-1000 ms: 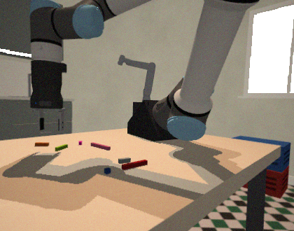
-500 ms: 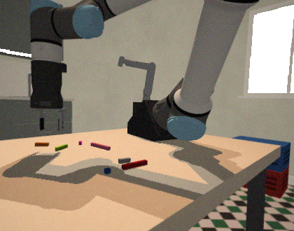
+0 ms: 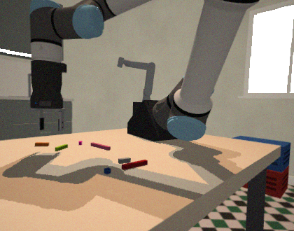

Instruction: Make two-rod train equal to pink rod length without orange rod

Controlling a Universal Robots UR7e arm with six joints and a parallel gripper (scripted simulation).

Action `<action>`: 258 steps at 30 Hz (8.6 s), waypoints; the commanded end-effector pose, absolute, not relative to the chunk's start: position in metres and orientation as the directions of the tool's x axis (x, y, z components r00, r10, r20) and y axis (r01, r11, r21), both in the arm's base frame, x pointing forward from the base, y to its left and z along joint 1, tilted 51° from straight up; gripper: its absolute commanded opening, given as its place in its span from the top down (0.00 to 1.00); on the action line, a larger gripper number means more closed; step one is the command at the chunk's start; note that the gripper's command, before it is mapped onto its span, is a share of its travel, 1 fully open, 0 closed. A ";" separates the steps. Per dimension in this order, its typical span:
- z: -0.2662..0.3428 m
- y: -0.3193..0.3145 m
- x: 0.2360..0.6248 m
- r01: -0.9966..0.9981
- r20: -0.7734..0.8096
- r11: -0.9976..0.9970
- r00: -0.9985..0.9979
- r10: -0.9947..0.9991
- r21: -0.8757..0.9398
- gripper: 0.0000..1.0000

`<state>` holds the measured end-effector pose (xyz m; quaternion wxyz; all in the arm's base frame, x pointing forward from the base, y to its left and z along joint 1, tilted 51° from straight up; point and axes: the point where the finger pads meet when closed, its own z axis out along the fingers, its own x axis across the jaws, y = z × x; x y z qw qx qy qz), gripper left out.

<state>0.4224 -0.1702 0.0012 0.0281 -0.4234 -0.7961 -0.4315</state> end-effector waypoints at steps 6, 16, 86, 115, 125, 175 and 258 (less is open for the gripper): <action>0.001 -0.171 0.423 0.697 0.408 0.270 -0.640 0.651 0.664 0.00; 0.001 -0.171 0.423 0.697 0.408 0.270 -0.640 0.651 0.664 0.00; -0.030 -0.181 0.353 -0.307 -0.444 0.710 -0.896 0.009 0.634 0.00; -0.032 -0.164 0.319 -0.782 -0.739 0.572 -0.533 -0.411 0.246 0.00; -0.032 -0.163 0.317 -0.804 -0.750 0.554 -0.500 -0.434 0.215 0.00; -0.034 -0.161 0.318 -0.806 -0.751 0.552 -0.497 -0.435 0.215 0.30; -0.065 -0.126 0.334 -0.806 -0.751 0.552 -0.497 -0.435 0.214 0.30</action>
